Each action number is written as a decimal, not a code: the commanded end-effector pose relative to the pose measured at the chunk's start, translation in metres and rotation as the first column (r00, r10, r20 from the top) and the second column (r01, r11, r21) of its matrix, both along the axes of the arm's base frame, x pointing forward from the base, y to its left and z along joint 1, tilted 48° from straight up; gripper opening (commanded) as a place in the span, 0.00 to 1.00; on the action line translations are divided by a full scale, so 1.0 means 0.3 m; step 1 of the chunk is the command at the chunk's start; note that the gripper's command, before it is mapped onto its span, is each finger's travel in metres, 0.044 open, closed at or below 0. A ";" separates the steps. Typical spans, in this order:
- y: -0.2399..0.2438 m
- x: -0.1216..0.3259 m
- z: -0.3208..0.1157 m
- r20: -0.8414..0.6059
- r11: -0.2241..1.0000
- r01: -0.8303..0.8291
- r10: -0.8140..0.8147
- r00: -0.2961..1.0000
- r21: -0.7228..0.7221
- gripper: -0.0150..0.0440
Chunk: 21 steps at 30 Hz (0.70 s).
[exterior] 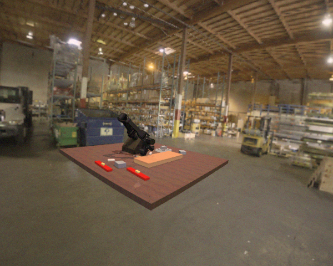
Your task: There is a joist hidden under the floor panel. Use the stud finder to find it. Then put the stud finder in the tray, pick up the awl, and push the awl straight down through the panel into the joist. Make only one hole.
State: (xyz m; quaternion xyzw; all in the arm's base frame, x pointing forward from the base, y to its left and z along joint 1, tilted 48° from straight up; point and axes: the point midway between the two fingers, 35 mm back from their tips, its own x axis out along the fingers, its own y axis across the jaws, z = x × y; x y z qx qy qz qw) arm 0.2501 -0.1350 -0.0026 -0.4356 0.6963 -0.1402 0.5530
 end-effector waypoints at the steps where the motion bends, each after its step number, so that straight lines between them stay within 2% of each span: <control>1: -0.003 0.000 0.001 -0.001 1.000 -0.001 0.001 1.000 -0.006 0.60; 6: -0.003 0.000 0.001 -0.001 1.000 -0.001 0.001 1.000 -0.006 0.38; 13: -0.003 0.000 0.001 -0.001 1.000 -0.001 0.001 1.000 -0.006 0.30; 14: 0.000 0.001 0.002 -0.001 1.000 -0.001 0.001 1.000 -0.005 0.25; 21: 0.074 0.015 0.050 0.001 1.000 -0.004 0.004 1.000 0.009 0.25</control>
